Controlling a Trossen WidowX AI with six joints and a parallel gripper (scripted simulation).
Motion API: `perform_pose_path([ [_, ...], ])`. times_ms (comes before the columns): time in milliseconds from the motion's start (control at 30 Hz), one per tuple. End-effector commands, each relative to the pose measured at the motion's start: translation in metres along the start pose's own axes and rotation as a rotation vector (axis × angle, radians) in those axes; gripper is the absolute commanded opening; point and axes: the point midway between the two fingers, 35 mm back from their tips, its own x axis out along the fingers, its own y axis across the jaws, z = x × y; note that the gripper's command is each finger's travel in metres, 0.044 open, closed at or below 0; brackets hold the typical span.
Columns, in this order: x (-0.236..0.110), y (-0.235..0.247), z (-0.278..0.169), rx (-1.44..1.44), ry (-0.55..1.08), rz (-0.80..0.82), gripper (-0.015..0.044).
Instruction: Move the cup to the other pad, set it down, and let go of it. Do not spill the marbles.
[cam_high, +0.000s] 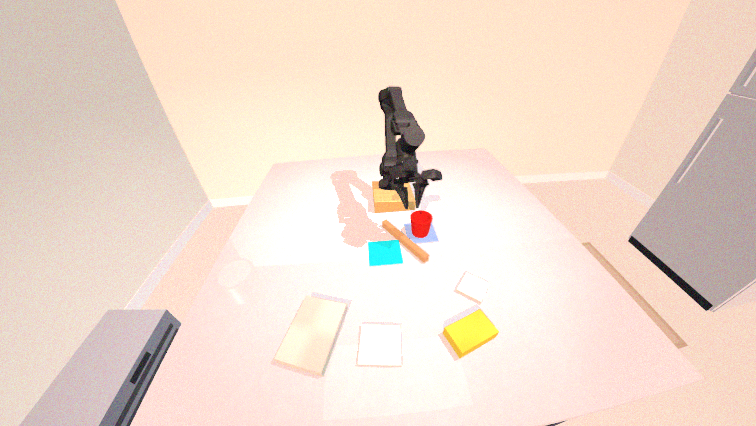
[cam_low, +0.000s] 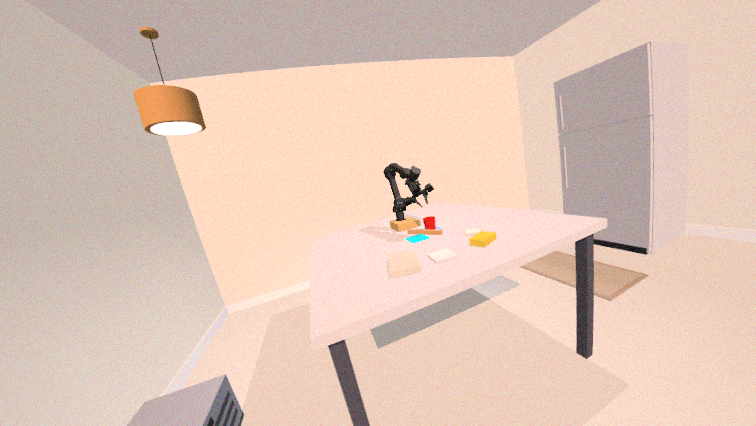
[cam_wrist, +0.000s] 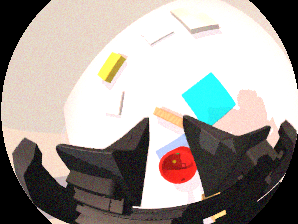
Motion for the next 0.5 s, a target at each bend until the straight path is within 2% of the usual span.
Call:
perform_pose_path([
  [0,0.003,-0.02,-0.083,0.308,0.373,-0.359,0.0148],
  [100,-0.005,-0.028,-0.105,0.393,0.449,-0.519,0.0148],
  [467,-0.002,-0.031,-0.1,0.395,0.449,-0.521,0.0148],
])
